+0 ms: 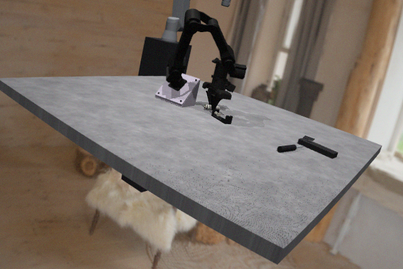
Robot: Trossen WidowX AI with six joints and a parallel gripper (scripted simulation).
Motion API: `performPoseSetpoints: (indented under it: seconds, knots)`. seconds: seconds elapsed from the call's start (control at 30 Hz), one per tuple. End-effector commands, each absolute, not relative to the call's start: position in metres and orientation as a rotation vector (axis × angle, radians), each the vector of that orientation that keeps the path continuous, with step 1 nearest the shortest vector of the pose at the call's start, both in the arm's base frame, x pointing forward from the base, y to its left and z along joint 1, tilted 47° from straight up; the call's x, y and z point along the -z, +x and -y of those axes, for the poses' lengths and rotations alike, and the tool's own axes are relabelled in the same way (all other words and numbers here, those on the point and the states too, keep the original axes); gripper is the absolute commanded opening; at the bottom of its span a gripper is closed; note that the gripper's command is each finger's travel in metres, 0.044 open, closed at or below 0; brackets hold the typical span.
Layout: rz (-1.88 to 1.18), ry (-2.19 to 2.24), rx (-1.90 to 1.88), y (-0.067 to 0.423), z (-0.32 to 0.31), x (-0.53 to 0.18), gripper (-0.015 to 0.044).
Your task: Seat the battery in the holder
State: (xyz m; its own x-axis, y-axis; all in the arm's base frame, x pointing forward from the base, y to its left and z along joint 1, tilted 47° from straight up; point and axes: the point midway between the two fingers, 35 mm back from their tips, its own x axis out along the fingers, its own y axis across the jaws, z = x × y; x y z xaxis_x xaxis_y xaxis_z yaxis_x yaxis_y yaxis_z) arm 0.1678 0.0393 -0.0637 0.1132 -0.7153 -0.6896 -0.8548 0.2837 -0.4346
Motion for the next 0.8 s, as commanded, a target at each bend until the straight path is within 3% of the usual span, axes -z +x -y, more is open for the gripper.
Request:
performPoseSetpoints:
  seconds: [0.0, 0.27, 0.77]
  knots:
    - [-1.621, -1.455, -0.195, 0.168, -0.059, 0.049, 0.0070]
    - [-1.625, -1.475, -0.218, 0.165, -0.073, 0.032, 0.0070]
    - [-1.629, -1.913, -0.771, 0.201, -0.073, 0.009, 0.0070]
